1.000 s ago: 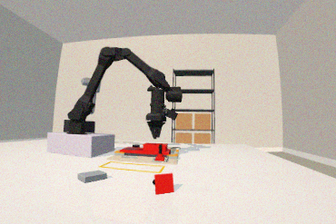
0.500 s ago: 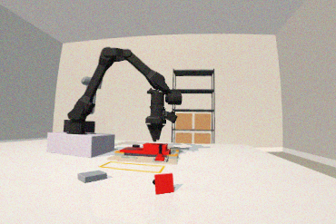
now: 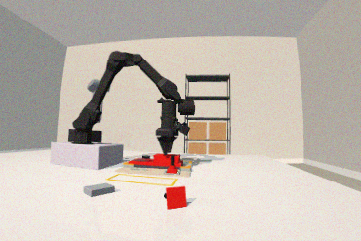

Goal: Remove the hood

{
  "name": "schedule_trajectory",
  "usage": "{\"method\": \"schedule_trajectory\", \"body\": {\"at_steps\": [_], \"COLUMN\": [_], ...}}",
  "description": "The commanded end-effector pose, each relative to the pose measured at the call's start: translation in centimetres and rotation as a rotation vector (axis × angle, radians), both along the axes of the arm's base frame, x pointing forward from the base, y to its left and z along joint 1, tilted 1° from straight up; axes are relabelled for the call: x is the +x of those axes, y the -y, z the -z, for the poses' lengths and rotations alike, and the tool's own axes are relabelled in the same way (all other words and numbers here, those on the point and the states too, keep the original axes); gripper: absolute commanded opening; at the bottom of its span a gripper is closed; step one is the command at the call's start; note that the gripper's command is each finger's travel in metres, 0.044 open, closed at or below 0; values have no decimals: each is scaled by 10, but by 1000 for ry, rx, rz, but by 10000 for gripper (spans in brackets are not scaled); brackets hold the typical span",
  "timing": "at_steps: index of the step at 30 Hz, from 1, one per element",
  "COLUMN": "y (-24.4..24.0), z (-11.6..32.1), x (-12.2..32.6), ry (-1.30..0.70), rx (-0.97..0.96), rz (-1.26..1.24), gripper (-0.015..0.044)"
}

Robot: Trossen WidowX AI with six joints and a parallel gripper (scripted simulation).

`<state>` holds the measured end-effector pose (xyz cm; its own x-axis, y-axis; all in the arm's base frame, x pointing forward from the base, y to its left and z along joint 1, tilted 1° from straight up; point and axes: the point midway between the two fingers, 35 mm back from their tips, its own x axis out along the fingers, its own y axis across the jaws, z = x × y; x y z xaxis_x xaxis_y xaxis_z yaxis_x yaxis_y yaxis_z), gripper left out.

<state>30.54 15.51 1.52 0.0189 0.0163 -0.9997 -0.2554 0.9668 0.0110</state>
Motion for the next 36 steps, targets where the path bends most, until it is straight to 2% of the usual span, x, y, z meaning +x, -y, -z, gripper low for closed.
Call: {"method": "schedule_trajectory", "body": {"at_steps": [1, 36], "y": [0, -1], "z": [2, 20], "x": [-1, -1], "ry": [-4, -4], "rx": [4, 4], "rz": [-4, -4], "gripper": [440, 440]}}
